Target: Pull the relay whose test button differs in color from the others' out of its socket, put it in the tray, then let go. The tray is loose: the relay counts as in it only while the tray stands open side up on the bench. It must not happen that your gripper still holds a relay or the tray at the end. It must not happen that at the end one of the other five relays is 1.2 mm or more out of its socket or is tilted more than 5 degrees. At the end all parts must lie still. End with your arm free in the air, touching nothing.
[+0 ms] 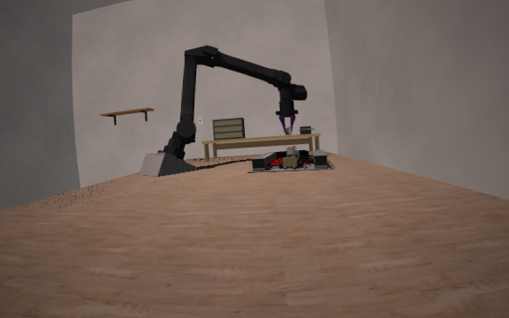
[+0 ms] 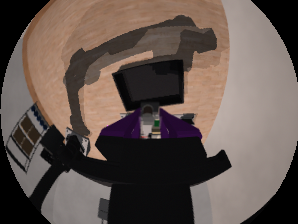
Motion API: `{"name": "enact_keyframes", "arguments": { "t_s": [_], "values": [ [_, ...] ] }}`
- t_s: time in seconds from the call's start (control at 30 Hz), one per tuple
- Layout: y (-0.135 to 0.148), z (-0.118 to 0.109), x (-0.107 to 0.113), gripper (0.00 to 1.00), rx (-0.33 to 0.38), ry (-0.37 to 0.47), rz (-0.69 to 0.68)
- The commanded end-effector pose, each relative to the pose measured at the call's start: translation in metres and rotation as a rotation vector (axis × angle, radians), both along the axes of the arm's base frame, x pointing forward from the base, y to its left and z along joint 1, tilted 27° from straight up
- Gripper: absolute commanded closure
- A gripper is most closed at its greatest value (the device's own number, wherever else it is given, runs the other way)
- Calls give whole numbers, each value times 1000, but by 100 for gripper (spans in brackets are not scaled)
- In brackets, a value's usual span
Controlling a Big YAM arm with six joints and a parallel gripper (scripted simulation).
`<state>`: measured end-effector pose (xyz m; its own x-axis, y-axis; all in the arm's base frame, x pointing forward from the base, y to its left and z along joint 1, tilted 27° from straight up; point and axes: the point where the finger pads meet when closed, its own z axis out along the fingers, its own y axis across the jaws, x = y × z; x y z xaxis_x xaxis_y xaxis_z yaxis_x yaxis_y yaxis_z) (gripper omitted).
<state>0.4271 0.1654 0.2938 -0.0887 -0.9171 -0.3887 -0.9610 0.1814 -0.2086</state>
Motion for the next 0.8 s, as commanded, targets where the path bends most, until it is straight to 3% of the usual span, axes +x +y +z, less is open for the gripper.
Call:
{"name": "enact_keyframes", "arguments": {
  "t_s": [0.0,0.77],
  "values": [
    [1,26,11,100,16,-39,-19],
    [-1,24,12,100,16,-37,-25]
  ]
}}
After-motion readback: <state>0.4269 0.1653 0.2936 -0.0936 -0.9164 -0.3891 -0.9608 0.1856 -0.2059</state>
